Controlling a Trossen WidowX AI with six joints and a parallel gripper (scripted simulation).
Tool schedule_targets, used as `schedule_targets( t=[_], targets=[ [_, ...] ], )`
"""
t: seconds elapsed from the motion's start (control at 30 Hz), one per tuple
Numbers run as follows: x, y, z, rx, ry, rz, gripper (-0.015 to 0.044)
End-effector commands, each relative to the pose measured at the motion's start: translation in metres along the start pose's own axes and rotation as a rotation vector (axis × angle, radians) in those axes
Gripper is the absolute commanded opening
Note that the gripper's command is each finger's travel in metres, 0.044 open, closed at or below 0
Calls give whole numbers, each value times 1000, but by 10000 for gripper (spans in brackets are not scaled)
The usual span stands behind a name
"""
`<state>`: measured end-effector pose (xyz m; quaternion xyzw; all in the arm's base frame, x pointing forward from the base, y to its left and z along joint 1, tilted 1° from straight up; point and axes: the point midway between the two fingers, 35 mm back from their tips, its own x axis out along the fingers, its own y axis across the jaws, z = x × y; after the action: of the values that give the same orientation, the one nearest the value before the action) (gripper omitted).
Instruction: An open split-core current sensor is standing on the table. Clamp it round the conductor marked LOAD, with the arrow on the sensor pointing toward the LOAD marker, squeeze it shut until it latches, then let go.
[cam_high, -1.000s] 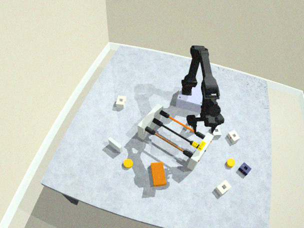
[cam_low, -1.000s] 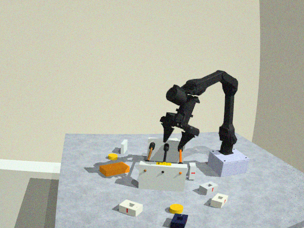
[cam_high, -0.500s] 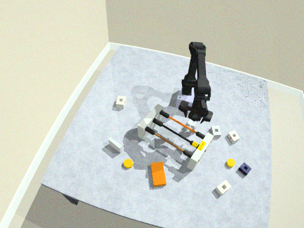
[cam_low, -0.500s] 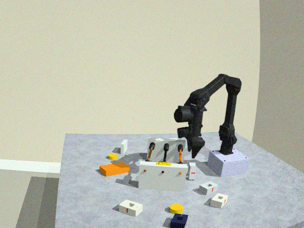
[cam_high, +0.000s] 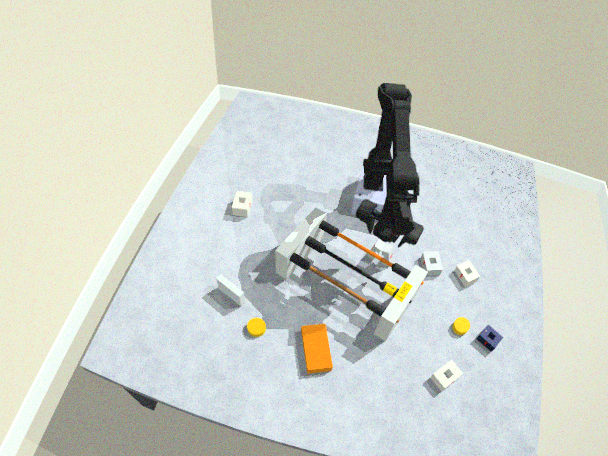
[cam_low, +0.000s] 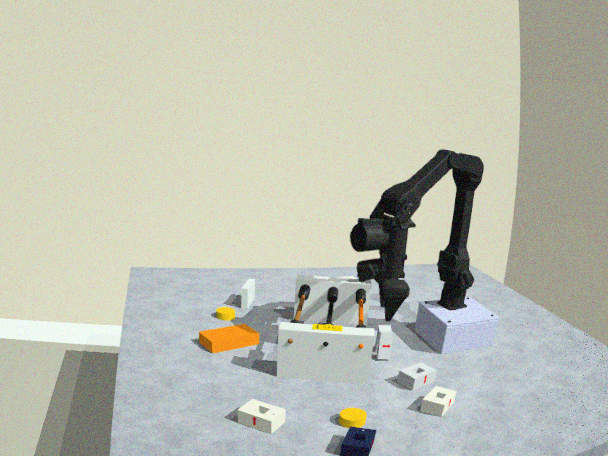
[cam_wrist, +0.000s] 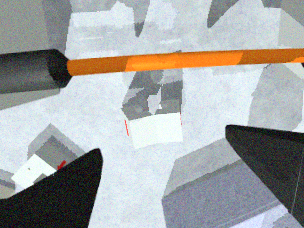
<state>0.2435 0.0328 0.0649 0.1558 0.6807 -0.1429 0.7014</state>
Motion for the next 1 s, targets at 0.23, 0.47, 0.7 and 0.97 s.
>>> schedule_targets(
  t=[0.23,0.47,0.7,0.97],
  targets=[
    [20,0,0,8,5,-1,440],
    [31,0,-1,8,5,-1,440],
    [43,-1,-1,8,5,-2,440],
    [45,-1,-1,1,3,-2,387]
  ],
)
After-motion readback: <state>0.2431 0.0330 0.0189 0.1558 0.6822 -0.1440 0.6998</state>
